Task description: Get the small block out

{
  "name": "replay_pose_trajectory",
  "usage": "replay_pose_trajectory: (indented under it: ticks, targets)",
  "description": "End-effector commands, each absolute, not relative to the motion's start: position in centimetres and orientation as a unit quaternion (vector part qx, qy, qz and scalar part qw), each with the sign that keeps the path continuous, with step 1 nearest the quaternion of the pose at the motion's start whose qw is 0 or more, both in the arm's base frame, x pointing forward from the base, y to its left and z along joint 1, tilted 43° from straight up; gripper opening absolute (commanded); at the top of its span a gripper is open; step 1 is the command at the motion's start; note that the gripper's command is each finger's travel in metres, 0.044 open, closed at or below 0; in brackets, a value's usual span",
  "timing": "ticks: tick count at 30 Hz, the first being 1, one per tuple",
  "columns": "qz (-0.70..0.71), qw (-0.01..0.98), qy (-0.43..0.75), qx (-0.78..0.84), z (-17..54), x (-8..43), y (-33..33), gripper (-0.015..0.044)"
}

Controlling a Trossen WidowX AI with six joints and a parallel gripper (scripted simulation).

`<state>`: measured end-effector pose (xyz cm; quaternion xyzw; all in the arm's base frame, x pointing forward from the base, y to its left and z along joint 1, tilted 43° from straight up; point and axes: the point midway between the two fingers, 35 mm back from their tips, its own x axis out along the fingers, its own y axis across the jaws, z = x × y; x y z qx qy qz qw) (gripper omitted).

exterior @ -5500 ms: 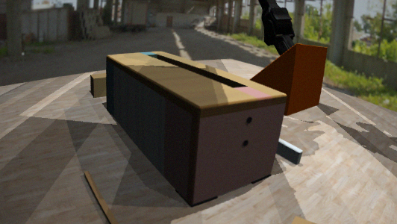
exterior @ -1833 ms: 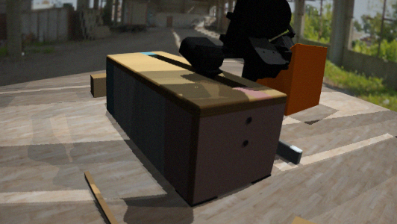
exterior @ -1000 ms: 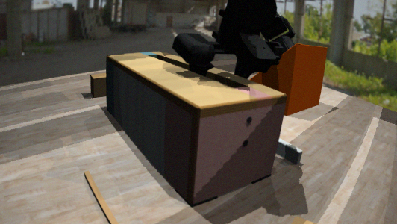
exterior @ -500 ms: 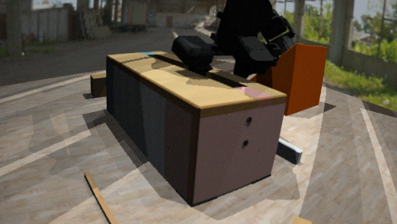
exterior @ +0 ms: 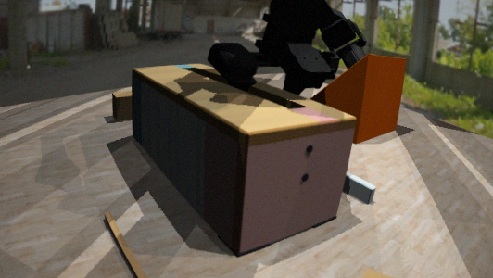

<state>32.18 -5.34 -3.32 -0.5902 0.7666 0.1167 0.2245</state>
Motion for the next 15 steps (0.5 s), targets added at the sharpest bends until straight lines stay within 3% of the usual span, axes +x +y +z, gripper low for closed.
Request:
replay_pose_trajectory:
  ticks: [1, 15]
  targets:
    - [0.116, 0.225, 0.766, -0.591, -2.98, 32.10, -5.69, 0.0400]
    - [0.116, 0.225, 0.766, -0.590, -3.55, 32.32, -5.08, 0.0400]
